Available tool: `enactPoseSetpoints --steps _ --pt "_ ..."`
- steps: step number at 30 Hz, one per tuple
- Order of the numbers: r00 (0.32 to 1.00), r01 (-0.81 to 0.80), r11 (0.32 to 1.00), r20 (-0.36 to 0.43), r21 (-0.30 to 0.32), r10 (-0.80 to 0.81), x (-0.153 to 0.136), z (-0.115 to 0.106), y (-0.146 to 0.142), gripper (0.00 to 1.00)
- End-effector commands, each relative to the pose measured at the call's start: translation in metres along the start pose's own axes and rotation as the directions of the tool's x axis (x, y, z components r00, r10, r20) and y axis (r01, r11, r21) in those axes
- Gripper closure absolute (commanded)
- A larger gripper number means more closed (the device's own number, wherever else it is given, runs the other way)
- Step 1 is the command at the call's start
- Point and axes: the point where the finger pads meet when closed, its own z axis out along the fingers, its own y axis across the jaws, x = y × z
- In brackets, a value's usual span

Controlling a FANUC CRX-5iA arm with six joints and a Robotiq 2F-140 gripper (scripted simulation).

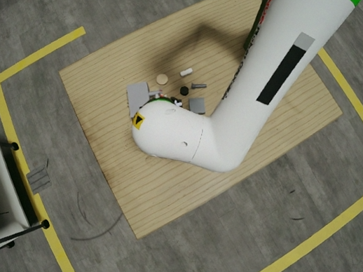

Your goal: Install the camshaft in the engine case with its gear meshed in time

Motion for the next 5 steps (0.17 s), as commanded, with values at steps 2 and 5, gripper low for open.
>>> enactPoseSetpoints --steps 2,5 --pt "1.000 -0.001 1.000 0.001 0.002 0.001 0.0001 -0.0011 -0.0007 0.73" --pt "1.000 -0.001 1.000 0.001 0.002 0.001 0.0001 -0.0011 -0.0007 0.73"
